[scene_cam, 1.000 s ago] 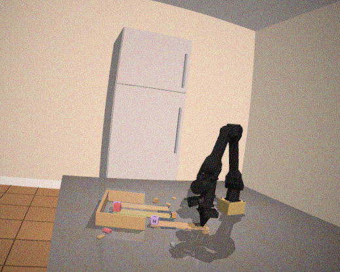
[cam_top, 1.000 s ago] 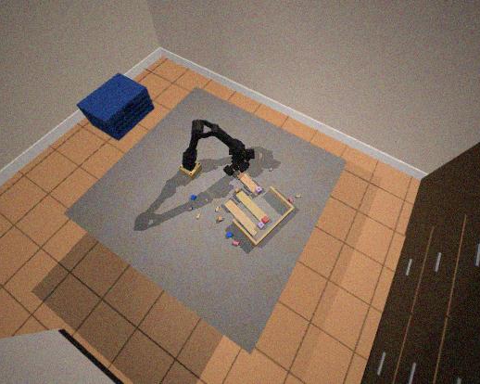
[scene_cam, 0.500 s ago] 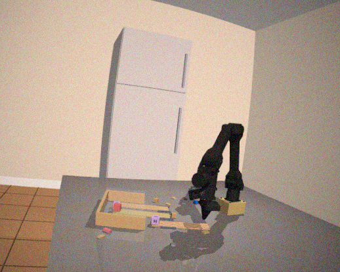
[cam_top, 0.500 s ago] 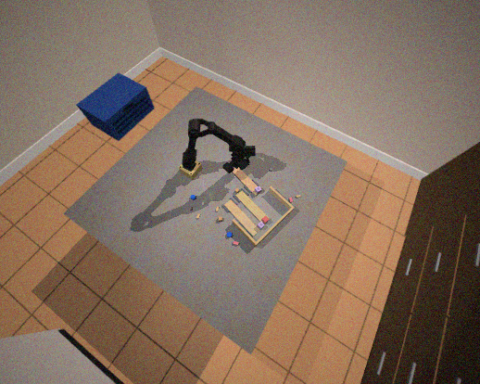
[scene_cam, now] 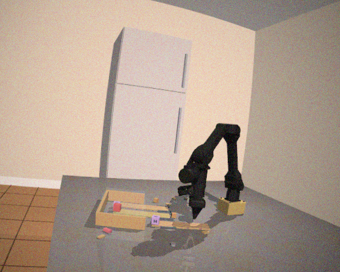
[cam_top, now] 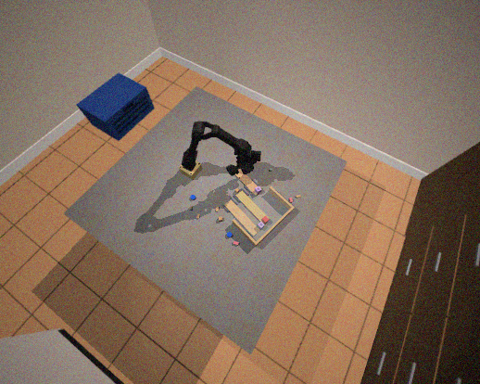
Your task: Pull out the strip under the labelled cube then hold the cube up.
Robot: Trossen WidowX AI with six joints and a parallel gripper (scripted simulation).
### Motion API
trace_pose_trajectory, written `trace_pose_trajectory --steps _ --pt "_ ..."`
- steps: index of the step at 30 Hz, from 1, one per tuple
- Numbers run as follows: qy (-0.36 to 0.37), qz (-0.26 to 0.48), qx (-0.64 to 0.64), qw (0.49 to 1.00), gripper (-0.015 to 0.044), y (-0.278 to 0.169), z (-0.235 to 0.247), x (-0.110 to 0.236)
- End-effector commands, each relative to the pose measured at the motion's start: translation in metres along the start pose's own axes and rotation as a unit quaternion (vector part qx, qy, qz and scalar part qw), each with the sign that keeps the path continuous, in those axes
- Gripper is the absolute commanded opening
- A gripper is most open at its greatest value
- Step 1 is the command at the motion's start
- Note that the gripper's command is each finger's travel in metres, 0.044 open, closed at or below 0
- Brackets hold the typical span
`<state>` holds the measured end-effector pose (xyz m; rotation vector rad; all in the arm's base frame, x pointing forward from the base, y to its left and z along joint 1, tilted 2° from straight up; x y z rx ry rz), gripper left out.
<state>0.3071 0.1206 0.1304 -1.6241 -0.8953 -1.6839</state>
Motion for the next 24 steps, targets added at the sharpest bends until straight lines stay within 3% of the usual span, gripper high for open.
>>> trace_pose_trajectory --steps 1,3,24 --pt "0.002 0.000 -0.001 1.000 0.0394 0.015 0.003 0.002" --pt "0.002 0.000 -0.001 1.000 0.0440 0.022 0.005 0.003" --pt "0.002 -0.004 -0.001 1.000 0.0440 0.096 0.021 0.014"
Point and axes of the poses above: the point midway between the two fingers, 35 mm back from their tips, its own x axis back along the fingers, its own z axis across the jaws, y = z × x, the point moved 10 cm from there along x, back along the fingers, and after that the axes turned 4 degrees about -x, right-handed, at the moved point
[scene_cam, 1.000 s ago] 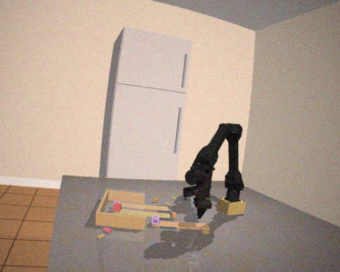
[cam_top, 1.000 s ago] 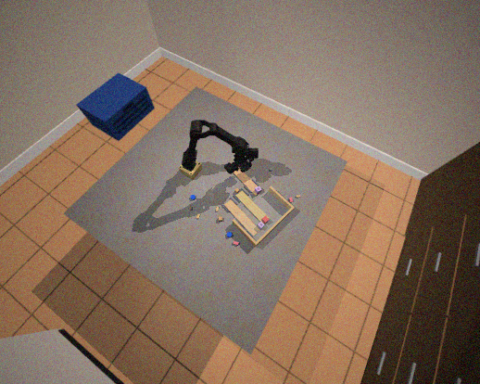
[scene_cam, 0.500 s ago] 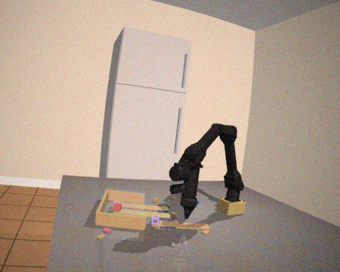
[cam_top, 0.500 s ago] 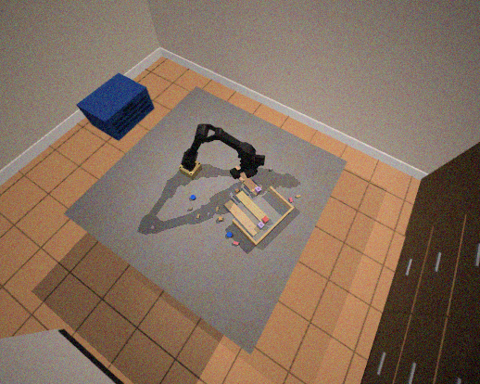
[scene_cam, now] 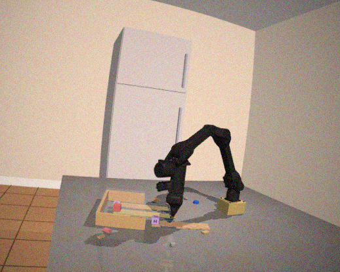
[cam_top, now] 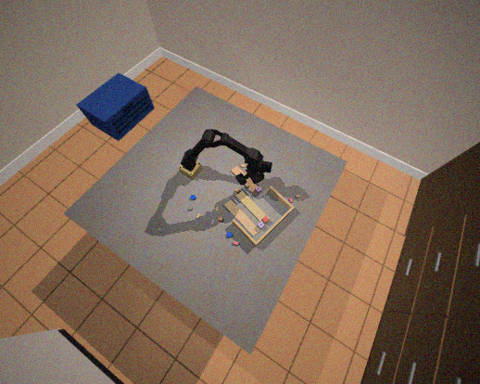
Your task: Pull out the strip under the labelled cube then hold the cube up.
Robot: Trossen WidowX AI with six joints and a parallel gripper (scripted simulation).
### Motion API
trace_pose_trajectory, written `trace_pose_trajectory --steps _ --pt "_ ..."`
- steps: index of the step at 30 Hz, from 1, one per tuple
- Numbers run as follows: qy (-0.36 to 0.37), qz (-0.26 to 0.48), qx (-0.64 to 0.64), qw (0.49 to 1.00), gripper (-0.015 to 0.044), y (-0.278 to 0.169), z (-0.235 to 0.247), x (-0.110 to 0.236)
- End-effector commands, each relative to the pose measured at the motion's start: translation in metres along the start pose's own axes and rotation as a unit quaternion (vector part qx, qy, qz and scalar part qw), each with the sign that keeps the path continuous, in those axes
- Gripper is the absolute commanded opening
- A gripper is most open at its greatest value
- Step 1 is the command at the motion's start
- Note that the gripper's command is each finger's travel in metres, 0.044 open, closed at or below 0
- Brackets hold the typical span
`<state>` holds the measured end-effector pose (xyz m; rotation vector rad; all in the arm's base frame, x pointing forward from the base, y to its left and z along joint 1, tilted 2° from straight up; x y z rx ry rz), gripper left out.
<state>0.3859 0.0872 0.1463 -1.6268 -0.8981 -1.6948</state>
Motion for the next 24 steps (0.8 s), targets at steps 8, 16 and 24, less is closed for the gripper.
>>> trace_pose_trajectory --steps 8,16,24 --pt "0.003 -0.001 0.003 1.000 0.0440 0.039 0.011 0.006" --pt "0.003 -0.002 0.003 1.000 0.0440 0.065 0.019 0.011" --pt "0.003 -0.002 0.003 1.000 0.0256 0.067 0.020 0.002"
Point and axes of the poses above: the point midway between the two fingers, 35 mm back from their tips, its own x axis back along the fingers, its own z axis across the jaws, y = z × x, the point moved 10 cm from there along x, back along the fingers, and after that the axes turned 4 degrees about -x, right-handed, at the moved point
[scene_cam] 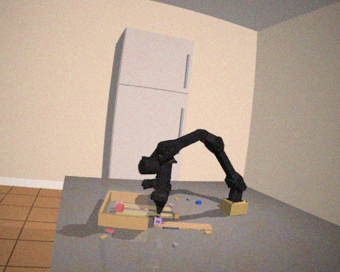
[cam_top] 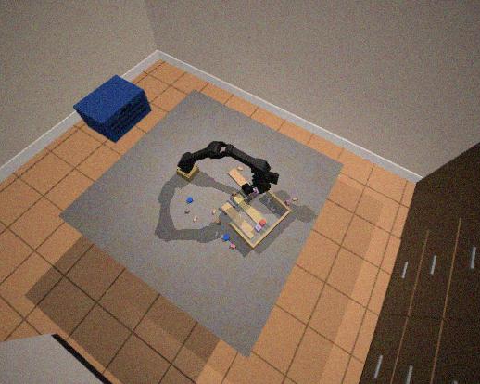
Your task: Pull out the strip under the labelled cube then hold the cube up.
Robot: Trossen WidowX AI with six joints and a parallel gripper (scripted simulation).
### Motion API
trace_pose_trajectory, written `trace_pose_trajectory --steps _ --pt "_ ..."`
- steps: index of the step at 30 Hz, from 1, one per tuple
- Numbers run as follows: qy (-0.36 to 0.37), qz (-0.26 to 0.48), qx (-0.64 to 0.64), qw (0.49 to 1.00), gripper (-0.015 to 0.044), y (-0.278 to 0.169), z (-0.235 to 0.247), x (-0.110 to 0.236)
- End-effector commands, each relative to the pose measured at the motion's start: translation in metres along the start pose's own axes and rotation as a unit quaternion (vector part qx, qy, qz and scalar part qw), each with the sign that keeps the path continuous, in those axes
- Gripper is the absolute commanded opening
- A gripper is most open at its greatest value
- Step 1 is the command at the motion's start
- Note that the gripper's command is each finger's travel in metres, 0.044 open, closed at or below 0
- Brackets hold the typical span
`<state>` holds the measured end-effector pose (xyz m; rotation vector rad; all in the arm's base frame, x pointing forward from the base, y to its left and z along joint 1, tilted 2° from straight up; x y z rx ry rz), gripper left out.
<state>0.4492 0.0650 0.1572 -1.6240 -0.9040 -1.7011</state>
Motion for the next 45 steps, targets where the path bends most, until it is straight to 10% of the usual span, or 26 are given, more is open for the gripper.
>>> trace_pose_trajectory --steps 1,32,45 --pt "0.002 0.001 0.003 1.000 0.0250 0.002 0.001 -0.006" --pt "0.002 0.001 0.003 1.000 0.0250 0.001 0.001 -0.051" --pt "0.000 0.000 0.000 1.000 0.0046 0.002 0.001 -0.049"
Point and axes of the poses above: the point midway between the two fingers, 35 mm back from their tips, its own x axis back along the fingers, its own z axis across the jaws, y = z × x, the point moved 10 cm from there along x, back along the fingers, and after that the axes turned 4 degrees about -x, right-handed, at the moved point
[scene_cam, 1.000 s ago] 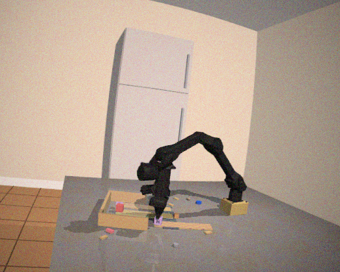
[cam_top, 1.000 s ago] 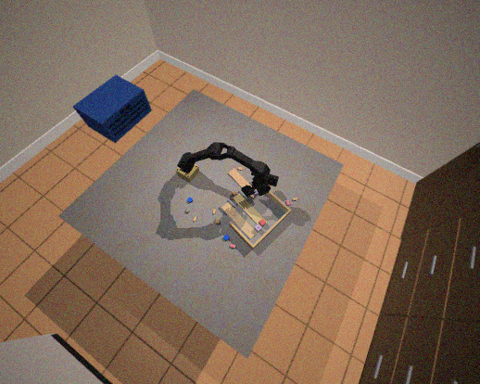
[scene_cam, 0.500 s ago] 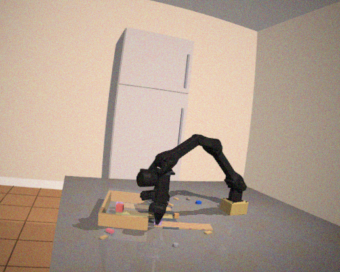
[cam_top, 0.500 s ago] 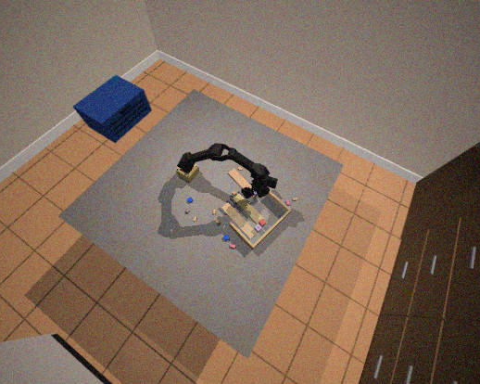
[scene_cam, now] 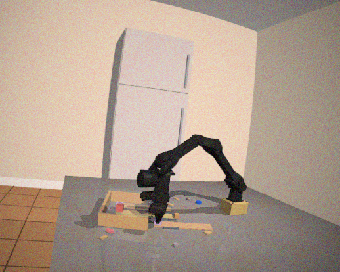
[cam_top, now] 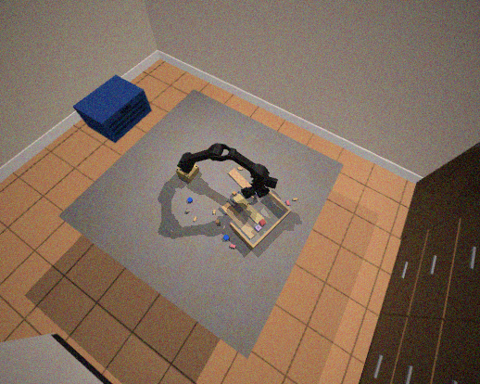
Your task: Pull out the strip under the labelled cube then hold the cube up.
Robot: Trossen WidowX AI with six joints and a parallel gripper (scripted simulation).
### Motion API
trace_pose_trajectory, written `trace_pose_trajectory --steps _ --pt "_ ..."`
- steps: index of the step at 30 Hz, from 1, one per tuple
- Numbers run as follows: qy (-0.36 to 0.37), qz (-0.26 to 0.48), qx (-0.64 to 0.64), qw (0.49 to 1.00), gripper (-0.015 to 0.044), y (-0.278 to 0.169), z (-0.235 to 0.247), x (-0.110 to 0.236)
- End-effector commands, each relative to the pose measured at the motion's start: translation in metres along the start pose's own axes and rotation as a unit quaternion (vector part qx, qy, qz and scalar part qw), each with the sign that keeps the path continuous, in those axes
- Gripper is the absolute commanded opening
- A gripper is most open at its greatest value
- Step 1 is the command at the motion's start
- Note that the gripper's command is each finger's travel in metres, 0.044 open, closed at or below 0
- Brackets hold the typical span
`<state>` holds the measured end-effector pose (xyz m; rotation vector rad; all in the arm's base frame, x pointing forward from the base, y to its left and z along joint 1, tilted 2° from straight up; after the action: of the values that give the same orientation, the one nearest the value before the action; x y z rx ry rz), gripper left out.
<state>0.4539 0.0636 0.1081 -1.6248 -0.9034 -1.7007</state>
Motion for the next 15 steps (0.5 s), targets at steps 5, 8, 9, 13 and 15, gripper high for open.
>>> trace_pose_trajectory --steps 5,8,9,13,15 --pt "0.000 0.000 0.001 1.000 0.0000 -0.007 -0.007 0.010" --pt "0.000 0.001 0.001 1.000 0.0000 -0.014 -0.014 0.017" --pt "0.000 0.001 0.001 1.000 0.0000 -0.017 -0.016 0.020" --pt "0.000 0.002 0.002 1.000 0.0000 -0.026 -0.025 0.029" --pt "0.000 0.002 0.002 1.000 0.0000 -0.031 -0.030 0.033"
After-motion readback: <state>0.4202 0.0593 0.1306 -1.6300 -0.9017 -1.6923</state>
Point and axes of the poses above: the point midway between the two fingers, 35 mm back from their tips, its own x axis back along the fingers, its own z axis across the jaws, y = z × x, the point moved 10 cm from there along x, back along the fingers, and after that the axes turned 4 degrees about -x, right-handed, at the moved point
